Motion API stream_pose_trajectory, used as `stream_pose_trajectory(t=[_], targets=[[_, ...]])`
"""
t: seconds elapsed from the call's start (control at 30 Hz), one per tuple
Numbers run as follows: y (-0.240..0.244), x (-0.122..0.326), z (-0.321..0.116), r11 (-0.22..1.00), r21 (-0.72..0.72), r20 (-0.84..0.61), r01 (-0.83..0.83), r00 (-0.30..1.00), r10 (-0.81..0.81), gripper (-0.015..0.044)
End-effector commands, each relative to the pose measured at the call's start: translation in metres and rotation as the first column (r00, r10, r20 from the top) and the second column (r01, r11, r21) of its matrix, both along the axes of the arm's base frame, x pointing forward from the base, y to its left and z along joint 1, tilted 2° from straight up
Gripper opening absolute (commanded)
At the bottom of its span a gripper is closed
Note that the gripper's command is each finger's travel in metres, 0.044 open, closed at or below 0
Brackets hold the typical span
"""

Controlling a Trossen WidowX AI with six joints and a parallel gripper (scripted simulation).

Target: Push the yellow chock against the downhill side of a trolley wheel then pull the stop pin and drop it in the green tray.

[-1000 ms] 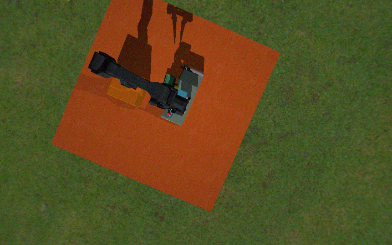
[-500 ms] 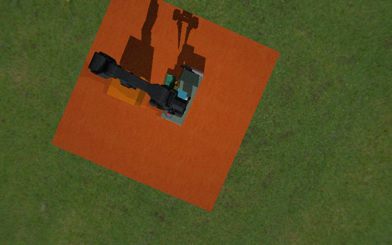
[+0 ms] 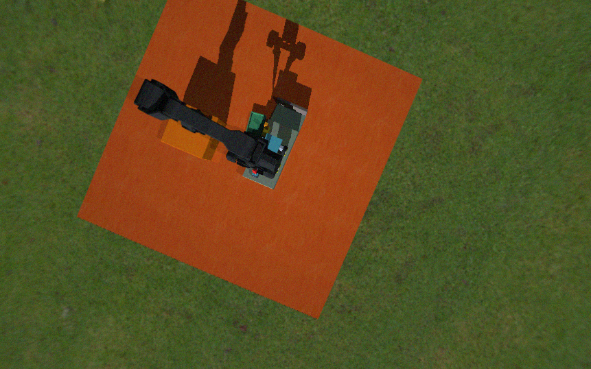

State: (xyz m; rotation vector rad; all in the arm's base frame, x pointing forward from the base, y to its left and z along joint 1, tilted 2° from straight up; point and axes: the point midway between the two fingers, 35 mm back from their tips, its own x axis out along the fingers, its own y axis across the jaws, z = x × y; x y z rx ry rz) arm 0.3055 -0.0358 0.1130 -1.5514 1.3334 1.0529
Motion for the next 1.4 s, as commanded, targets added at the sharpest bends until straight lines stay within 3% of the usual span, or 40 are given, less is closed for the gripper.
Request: stream_pose_trajectory(t=[0.0,1.27,1.37], targets=[[-0.001,0.0,-0.003,1.0,-0.003,-0.005,-0.003,1.0,0.003,0.019],[-0.014,0.003,-0.041,1.0,-0.004,-0.005,-0.003,1.0,0.003,0.019],[-0.013,0.004,-0.037,1.0,-0.004,0.002,0.001,1.0,-0.001,0.0111]])
